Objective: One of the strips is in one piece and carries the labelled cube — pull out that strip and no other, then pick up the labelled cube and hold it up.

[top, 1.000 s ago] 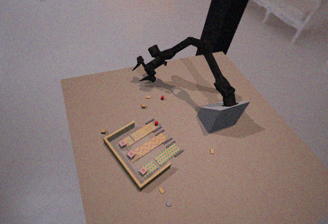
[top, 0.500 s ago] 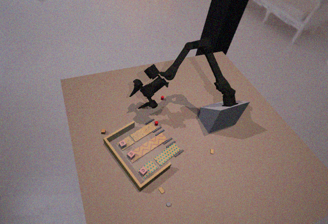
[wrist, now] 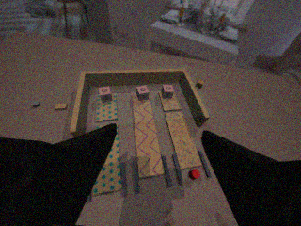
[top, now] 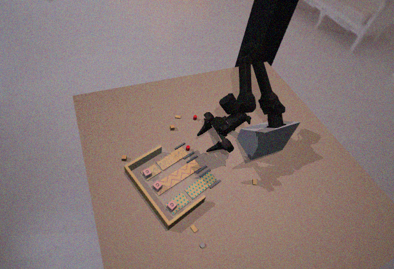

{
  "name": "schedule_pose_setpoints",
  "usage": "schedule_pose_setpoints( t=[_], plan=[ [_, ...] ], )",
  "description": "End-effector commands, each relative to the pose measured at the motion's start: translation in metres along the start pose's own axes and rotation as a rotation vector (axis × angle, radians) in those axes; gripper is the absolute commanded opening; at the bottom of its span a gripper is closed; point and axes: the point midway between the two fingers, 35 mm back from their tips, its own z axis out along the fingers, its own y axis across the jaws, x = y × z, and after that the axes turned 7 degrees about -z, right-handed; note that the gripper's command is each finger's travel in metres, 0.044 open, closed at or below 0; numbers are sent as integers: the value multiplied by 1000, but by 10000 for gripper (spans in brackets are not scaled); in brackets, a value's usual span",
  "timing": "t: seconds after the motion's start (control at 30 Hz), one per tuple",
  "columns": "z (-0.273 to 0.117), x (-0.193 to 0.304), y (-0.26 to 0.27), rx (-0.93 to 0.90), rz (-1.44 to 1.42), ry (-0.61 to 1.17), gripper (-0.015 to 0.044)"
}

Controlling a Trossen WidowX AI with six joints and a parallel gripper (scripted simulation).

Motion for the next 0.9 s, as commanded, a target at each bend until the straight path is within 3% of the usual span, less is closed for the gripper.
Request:
schedule_pose_setpoints(
  t=[0.0,0.27,0.77,0.87],
  plan=[
    [-31,15,19,24,78,-11,400],
    [-33,15,20,26,83,-13,400],
    [63,31,32,-135,-73,518,6],
    [76,40,26,-172,-103,639,0]
  ],
)
